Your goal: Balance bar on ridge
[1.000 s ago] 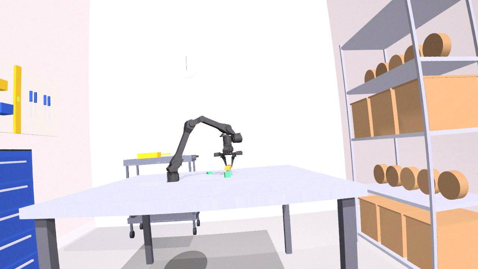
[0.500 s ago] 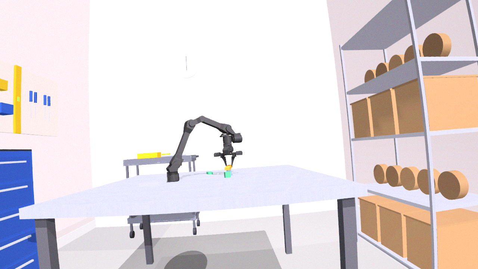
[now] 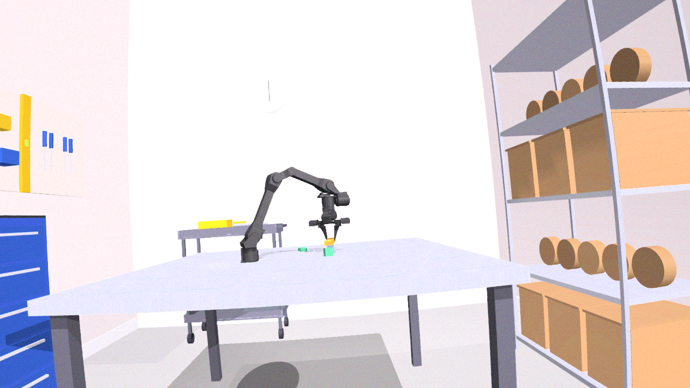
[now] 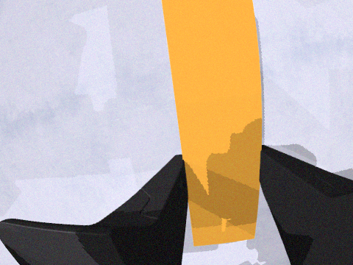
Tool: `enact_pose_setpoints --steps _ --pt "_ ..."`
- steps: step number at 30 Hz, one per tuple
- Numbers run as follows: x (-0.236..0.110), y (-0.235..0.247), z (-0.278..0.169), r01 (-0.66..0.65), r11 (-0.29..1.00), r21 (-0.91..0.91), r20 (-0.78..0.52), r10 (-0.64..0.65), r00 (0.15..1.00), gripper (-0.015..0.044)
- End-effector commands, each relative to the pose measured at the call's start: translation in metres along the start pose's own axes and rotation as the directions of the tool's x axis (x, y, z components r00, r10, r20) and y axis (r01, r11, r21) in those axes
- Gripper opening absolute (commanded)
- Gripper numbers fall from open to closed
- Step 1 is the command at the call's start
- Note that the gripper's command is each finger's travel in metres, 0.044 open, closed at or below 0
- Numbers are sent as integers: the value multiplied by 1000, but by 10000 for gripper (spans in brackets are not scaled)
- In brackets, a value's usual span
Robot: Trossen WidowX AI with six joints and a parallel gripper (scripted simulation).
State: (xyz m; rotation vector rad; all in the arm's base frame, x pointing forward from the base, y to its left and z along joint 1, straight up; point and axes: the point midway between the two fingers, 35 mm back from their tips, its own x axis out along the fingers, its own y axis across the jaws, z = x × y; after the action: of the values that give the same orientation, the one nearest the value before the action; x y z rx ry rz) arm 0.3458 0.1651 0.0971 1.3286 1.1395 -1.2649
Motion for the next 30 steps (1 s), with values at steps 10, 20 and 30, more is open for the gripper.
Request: enact_pose_setpoints --steps 10,20,30 --pt "3 -1 1 2 1000 1 4 -2 1000 0" --pt "4 -1 1 2 1000 1 4 -2 1000 0" --pt "5 -1 0 2 1000 1 4 -2 1000 0"
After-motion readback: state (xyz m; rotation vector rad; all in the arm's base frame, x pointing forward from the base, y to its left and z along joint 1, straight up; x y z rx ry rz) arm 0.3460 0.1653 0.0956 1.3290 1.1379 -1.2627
